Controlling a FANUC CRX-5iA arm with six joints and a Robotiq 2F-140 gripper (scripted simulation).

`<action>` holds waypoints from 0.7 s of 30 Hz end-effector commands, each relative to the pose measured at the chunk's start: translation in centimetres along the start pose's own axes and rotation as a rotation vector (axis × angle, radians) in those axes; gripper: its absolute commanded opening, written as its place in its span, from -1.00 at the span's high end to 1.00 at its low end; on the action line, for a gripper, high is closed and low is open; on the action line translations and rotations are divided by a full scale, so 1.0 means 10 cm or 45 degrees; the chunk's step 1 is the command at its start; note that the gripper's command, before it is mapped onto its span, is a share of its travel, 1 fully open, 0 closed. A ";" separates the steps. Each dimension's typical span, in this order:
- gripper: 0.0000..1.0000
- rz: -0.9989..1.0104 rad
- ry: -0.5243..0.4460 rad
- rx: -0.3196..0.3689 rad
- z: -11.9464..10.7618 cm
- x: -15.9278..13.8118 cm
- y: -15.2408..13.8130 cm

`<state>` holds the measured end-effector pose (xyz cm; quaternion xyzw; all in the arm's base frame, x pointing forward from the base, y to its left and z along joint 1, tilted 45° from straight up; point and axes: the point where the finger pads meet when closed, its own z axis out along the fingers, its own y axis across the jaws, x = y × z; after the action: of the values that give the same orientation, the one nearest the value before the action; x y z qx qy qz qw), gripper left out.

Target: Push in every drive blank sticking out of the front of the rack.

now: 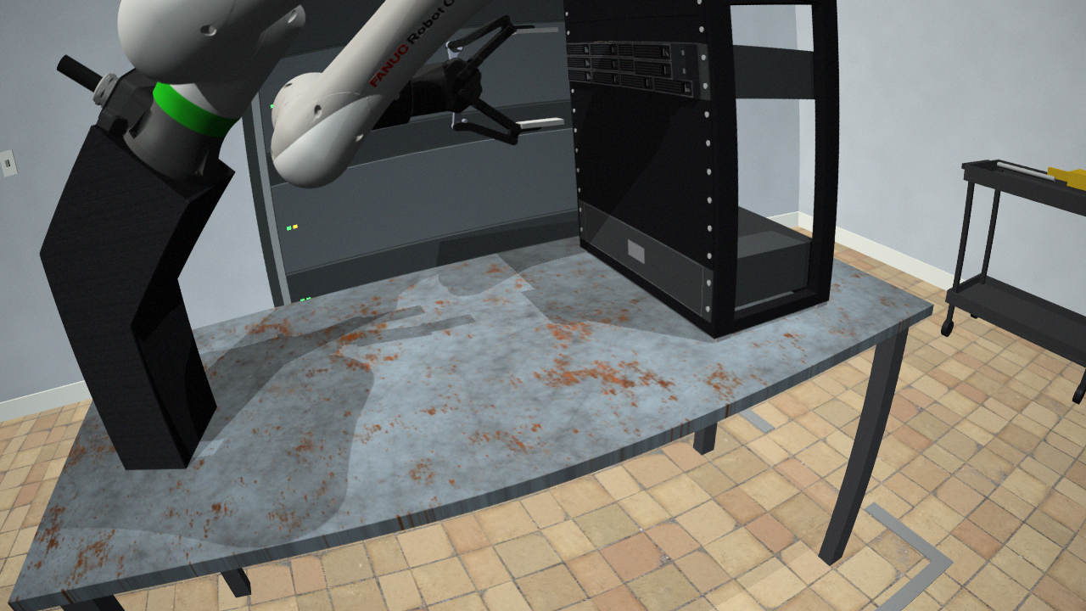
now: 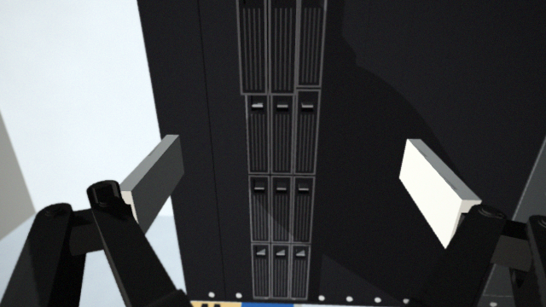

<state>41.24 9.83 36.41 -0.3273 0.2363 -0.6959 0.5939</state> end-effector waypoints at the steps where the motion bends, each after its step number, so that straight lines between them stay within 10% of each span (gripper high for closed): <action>1: -1.00 -0.001 0.001 0.012 -0.19 -0.05 0.06; 21: -1.00 -0.001 0.001 0.012 -0.34 -0.09 0.12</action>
<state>39.63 10.27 33.06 -0.3246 0.2333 -0.6976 0.5946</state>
